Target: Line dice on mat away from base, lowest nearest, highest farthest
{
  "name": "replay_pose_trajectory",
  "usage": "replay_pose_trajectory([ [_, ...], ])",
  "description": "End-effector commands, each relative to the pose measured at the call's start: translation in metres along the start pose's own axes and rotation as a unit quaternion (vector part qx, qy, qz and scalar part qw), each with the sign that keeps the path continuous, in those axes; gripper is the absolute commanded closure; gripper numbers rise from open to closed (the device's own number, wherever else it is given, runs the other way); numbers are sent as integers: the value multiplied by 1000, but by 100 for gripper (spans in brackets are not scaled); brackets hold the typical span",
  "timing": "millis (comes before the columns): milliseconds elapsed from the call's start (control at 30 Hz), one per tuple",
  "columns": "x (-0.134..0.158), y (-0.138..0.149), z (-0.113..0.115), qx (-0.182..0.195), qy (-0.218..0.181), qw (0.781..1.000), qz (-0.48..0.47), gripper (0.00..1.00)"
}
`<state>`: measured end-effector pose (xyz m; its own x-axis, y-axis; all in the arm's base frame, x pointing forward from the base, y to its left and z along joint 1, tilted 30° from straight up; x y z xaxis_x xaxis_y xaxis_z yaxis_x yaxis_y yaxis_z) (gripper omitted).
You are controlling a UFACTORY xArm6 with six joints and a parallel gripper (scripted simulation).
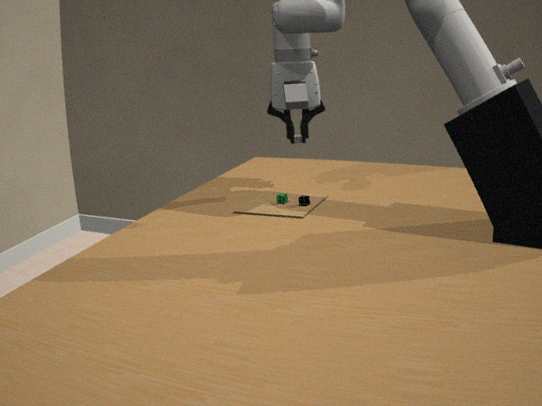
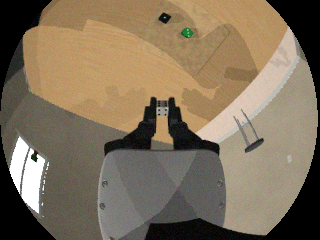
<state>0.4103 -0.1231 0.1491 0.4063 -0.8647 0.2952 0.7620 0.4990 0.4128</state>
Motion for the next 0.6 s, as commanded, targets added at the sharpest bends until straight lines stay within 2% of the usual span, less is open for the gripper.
replay_pose_trajectory([
  [0,-9,18,1,-5,2,997,83,89],
  [167,-21,34,1,-5,5,986,168,89],
  [267,-21,34,1,-5,5,985,170,89],
  [333,-31,47,1,-5,5,971,239,89],
  [433,-36,52,2,-5,6,963,268,89],
  [500,-44,60,2,-5,5,949,315,89],
  [533,-44,60,2,-5,5,949,315,89],
  [567,-49,65,2,-5,5,938,348,89],
])
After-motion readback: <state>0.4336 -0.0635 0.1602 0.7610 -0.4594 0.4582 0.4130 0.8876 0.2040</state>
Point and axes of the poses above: the point where the finger pads meet when closed, its own z axis back along the fingers, its own y axis across the jaws, x = y × z, the point moved 2 cm from there along z, back along the fingers, and after that the axes turned 1 degree about -z, right-handed, at the moved point
